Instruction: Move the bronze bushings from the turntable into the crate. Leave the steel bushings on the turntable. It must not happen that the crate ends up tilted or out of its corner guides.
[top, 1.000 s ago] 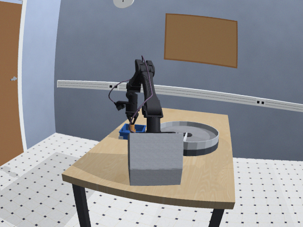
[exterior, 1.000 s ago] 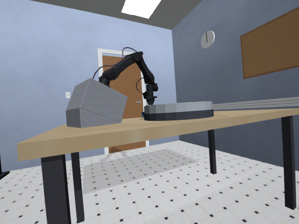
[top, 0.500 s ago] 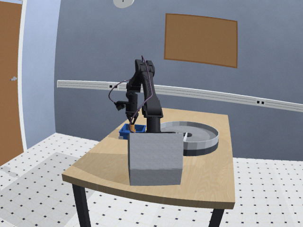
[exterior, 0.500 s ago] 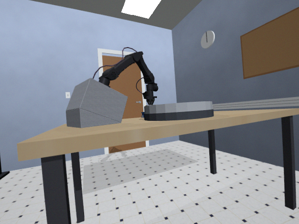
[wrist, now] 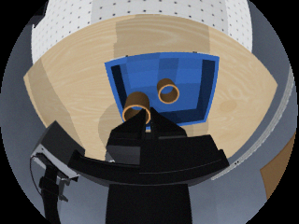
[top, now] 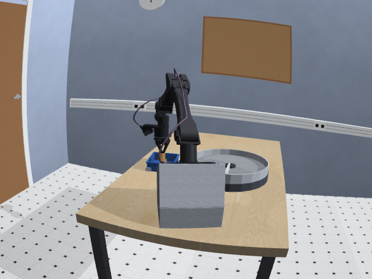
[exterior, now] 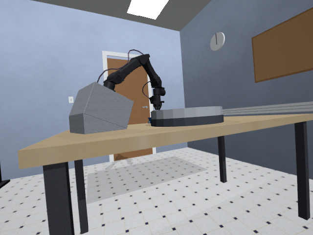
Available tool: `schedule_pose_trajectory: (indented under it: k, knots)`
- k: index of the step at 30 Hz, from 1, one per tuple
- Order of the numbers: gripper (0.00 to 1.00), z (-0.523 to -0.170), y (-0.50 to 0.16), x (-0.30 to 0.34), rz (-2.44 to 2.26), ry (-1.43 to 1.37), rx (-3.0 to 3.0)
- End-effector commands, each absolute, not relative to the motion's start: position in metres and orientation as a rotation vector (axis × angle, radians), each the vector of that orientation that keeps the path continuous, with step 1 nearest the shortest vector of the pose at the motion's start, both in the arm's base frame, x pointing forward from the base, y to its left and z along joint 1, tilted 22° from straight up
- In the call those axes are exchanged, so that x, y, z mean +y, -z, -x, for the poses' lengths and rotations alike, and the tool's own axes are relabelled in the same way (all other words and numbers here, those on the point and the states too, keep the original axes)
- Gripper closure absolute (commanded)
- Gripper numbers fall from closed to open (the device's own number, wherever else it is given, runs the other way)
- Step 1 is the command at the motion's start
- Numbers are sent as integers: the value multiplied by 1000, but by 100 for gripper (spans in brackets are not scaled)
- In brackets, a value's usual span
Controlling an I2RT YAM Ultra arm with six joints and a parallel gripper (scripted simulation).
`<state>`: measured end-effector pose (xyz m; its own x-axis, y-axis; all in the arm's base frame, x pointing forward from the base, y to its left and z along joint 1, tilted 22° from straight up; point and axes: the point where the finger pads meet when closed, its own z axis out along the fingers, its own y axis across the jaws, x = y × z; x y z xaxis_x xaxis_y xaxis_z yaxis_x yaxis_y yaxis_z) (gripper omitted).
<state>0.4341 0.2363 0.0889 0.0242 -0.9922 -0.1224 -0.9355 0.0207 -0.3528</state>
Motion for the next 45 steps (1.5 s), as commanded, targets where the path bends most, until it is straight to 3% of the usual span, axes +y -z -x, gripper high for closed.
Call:
schedule_pose_trajectory:
  k: [1,45]
  knots:
    - [100,-442,-94,236,1957,223,1967]
    - [100,-443,-99,237,1956,224,1957]
